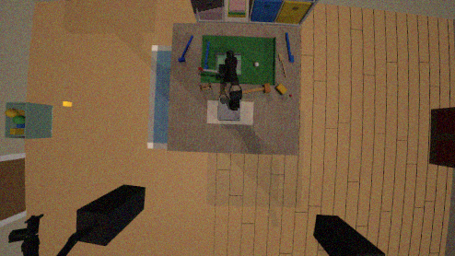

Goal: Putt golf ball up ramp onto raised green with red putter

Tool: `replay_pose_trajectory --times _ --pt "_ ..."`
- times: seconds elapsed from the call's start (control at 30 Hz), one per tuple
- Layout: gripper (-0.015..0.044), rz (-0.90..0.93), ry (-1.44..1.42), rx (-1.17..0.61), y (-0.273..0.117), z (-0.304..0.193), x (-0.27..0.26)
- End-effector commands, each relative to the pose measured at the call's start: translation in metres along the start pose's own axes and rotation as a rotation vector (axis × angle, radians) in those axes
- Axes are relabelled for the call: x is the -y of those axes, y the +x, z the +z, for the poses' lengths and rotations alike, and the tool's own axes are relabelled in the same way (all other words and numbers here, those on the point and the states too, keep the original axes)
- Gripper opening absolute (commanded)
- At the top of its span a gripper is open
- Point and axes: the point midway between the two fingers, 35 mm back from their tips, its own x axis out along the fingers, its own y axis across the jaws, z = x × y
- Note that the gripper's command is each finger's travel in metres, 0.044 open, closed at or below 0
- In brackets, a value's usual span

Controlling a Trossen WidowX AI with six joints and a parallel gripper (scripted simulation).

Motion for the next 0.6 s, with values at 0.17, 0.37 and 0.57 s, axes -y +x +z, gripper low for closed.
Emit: replay_pose_trajectory --times 0.17,0.37,0.57 --pt "0.0 -0.028 0.219 -0.033 -0.011 -0.044 0.022" --pt "0.0 -0.046 0.353 -0.063 -0.018 -0.077 0.033" --pt "0.0 -0.065 0.482 -0.096 -0.027 -0.113 0.04"
